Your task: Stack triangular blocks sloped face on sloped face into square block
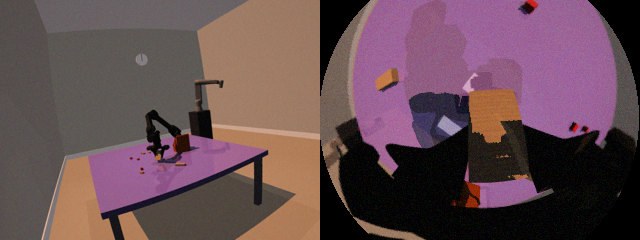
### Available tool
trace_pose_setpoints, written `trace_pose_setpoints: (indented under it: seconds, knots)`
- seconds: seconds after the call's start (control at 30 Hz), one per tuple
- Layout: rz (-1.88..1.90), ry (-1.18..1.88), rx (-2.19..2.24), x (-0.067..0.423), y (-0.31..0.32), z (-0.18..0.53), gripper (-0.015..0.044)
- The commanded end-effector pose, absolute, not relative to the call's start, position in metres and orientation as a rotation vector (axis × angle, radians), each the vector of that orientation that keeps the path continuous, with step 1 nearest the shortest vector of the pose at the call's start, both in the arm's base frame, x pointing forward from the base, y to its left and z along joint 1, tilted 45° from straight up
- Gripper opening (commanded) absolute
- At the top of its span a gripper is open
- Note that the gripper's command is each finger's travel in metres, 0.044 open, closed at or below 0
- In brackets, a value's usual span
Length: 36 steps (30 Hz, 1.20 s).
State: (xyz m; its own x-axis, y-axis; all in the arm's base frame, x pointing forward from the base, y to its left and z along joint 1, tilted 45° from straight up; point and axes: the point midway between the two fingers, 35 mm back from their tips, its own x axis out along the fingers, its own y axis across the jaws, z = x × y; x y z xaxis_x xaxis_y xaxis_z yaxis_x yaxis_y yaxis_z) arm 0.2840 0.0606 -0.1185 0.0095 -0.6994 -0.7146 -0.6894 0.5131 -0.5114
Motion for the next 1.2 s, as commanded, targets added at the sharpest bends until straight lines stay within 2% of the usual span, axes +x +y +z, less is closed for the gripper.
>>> trace_pose_setpoints:
  seconds: [0.0,1.17]
  knots:
    - [0.065,1.707,-1.250,0.2845,0.0609,-0.1182,0.0000]
    - [0.893,1.725,-1.858,0.2851,0.0608,-0.1181,0.0000]
